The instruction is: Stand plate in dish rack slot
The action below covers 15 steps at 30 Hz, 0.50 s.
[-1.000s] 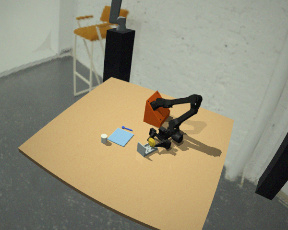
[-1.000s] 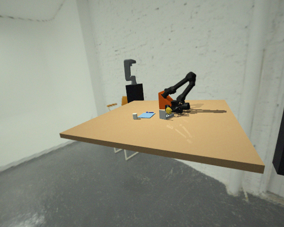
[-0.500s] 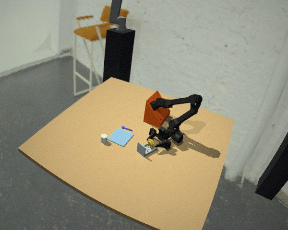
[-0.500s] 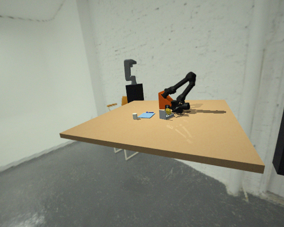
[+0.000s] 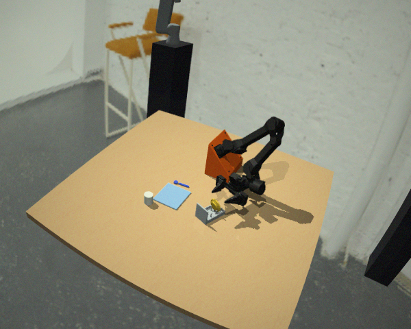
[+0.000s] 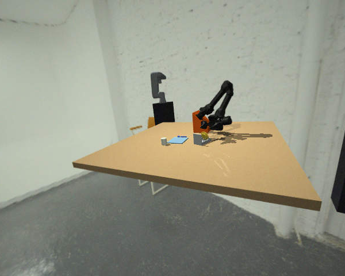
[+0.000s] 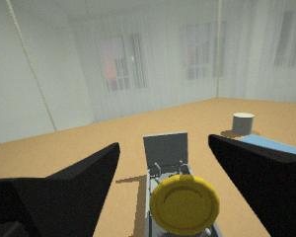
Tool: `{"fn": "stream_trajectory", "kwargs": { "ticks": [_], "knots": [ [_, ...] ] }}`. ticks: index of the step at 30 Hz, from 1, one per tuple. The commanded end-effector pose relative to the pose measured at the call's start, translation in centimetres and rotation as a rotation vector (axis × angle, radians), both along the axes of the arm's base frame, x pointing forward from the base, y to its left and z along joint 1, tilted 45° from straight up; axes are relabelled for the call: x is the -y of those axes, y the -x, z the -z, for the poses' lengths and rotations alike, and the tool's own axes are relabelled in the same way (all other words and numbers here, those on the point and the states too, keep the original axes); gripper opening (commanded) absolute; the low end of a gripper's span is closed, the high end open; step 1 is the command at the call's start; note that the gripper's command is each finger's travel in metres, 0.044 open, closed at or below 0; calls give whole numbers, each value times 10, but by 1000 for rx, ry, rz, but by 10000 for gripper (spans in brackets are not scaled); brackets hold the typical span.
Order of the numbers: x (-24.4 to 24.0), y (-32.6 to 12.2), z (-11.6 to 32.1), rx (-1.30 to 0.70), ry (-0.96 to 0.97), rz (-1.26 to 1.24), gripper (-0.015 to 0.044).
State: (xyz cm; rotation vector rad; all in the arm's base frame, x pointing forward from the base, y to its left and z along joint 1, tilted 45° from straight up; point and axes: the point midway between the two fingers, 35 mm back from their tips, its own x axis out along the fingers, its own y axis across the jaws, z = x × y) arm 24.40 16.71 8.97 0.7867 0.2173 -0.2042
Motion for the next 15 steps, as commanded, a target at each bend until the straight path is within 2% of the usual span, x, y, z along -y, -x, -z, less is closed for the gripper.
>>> {"fn": "stream_trajectory", "kwargs": {
  "ticks": [1, 5, 9, 15],
  "knots": [
    [24, -3, -21, 3, 10, 2, 400],
    [40, -6, -40, 17, 14, 3, 400],
    [41, -6, -41, 15, 19, 2, 400],
    [48, -20, -30, -86, 171, -20, 400]
  ]
}}
